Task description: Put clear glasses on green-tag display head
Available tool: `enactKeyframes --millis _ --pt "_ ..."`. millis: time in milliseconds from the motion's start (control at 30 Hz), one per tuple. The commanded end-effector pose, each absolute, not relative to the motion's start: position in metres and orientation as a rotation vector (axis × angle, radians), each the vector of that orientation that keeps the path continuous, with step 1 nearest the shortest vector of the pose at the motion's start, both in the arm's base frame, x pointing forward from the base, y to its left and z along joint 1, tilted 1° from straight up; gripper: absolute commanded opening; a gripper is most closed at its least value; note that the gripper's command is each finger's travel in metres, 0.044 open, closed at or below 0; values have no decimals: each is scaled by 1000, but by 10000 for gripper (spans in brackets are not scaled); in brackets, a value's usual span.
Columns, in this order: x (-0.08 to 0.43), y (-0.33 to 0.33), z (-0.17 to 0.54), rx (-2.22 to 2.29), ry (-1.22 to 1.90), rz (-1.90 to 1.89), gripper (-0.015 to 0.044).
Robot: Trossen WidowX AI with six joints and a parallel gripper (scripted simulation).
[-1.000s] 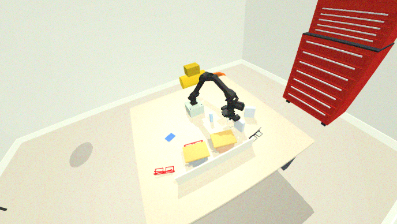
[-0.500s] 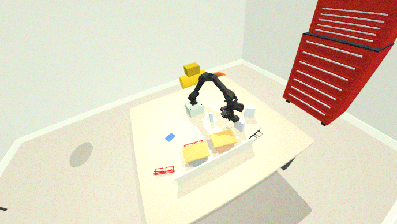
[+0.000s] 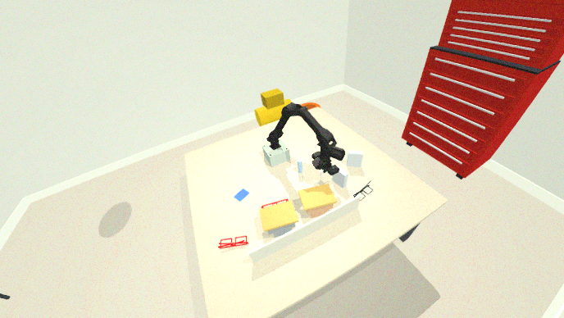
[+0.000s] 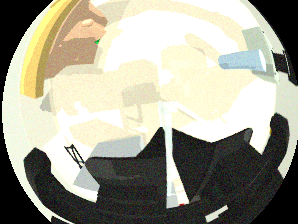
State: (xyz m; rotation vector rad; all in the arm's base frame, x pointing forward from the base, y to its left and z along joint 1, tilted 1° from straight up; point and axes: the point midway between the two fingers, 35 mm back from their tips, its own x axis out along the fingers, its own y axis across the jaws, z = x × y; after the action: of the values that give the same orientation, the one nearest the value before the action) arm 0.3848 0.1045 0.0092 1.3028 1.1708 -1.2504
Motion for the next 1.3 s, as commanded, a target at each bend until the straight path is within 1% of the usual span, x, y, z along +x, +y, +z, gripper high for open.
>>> enactKeyframes --millis 0,933,1067,1267 --pt "386 100 10 1303 1168 -1247 0" --pt "387 111 11 1304 1169 -1247 0" --pt "387 112 26 1304 1169 -1247 0" --pt "386 113 66 1304 1169 -1247 0"
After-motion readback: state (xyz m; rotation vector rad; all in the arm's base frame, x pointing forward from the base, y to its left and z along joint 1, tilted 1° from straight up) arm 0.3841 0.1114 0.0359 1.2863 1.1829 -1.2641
